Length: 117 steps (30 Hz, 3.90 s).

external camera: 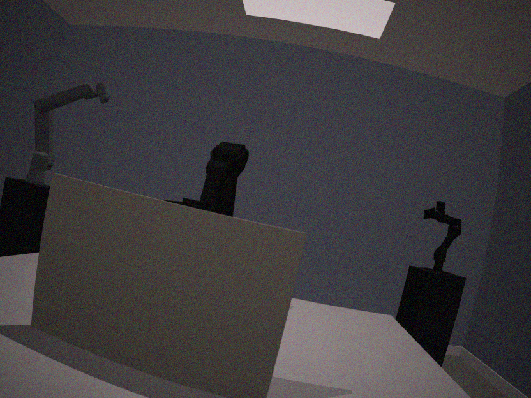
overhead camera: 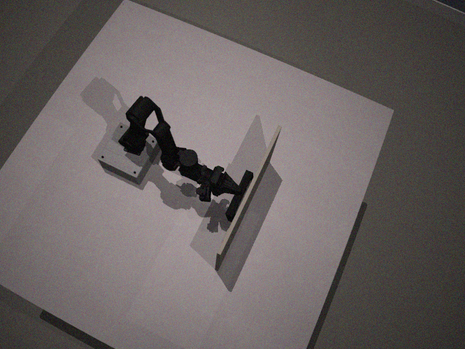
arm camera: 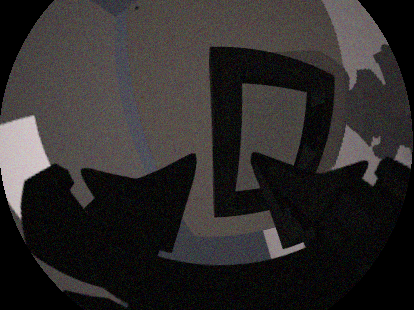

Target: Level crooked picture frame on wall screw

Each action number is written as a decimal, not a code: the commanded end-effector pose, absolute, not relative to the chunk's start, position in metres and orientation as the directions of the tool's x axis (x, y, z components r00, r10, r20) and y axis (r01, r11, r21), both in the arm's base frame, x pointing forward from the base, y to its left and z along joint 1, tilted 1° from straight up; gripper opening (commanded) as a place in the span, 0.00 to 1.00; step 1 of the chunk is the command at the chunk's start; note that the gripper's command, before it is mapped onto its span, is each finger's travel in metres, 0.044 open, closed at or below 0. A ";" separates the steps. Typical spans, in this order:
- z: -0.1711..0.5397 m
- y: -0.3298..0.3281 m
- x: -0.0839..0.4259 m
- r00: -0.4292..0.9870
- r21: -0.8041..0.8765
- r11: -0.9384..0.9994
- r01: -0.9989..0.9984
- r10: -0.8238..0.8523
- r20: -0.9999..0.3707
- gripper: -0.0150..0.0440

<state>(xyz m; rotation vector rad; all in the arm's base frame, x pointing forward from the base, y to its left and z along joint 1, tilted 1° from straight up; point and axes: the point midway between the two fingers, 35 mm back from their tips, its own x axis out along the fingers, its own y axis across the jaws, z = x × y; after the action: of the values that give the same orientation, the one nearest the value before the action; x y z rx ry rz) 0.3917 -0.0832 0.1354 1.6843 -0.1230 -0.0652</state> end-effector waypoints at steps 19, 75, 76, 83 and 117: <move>0.134 -0.084 0.392 0.992 0.993 -0.111 -0.040 -0.125 0.026 0.27; 0.150 -0.085 0.391 0.992 0.993 -0.111 -0.040 -0.125 0.026 0.25; 0.150 -0.085 0.391 0.992 0.993 -0.111 -0.040 -0.125 0.026 0.25; 0.152 -0.086 0.391 0.992 0.993 -0.111 -0.040 -0.125 0.026 0.25; 0.151 -0.084 0.392 0.992 0.993 -0.111 -0.040 -0.125 0.026 0.25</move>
<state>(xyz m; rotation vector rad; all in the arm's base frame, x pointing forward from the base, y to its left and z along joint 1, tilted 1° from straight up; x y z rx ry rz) 0.3911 -0.0842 0.1466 1.6870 -0.1149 -0.0804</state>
